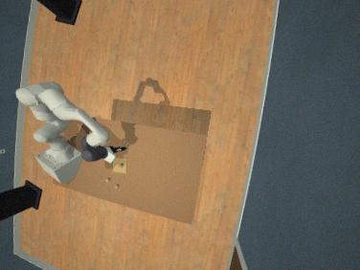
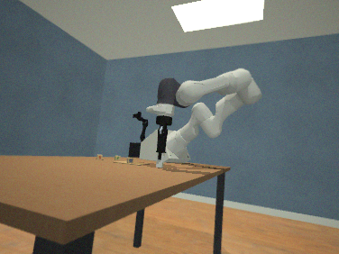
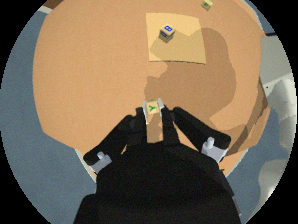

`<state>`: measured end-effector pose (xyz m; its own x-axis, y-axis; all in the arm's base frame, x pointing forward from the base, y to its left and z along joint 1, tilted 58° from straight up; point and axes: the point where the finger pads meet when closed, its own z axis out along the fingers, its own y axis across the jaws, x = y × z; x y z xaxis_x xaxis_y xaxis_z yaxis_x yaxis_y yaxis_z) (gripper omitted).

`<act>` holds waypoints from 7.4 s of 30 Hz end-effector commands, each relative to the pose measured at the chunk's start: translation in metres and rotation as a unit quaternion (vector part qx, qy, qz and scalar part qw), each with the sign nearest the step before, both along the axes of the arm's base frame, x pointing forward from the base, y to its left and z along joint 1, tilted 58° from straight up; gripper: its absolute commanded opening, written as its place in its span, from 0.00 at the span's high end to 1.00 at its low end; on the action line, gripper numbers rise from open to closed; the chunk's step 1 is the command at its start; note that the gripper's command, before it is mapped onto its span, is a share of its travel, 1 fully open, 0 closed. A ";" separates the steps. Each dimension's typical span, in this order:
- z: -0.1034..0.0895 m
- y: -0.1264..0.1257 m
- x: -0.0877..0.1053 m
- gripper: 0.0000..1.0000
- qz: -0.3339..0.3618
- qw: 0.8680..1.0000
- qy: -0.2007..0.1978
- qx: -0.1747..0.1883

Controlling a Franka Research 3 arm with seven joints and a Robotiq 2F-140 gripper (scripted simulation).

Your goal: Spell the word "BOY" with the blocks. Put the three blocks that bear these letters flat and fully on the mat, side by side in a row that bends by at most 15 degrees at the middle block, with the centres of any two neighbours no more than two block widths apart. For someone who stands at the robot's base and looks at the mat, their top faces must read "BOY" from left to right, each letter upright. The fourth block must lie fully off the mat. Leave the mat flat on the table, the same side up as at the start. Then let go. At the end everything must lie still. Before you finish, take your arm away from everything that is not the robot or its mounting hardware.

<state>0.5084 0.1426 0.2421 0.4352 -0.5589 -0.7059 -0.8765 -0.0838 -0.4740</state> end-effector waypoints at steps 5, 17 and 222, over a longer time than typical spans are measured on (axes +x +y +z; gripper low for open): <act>-0.002 0.001 0.000 0.87 0.000 1.000 0.000 0.000; -0.001 0.000 -0.001 0.87 0.000 1.000 0.000 0.000; -0.188 -0.123 0.000 0.80 -0.070 0.991 0.110 0.028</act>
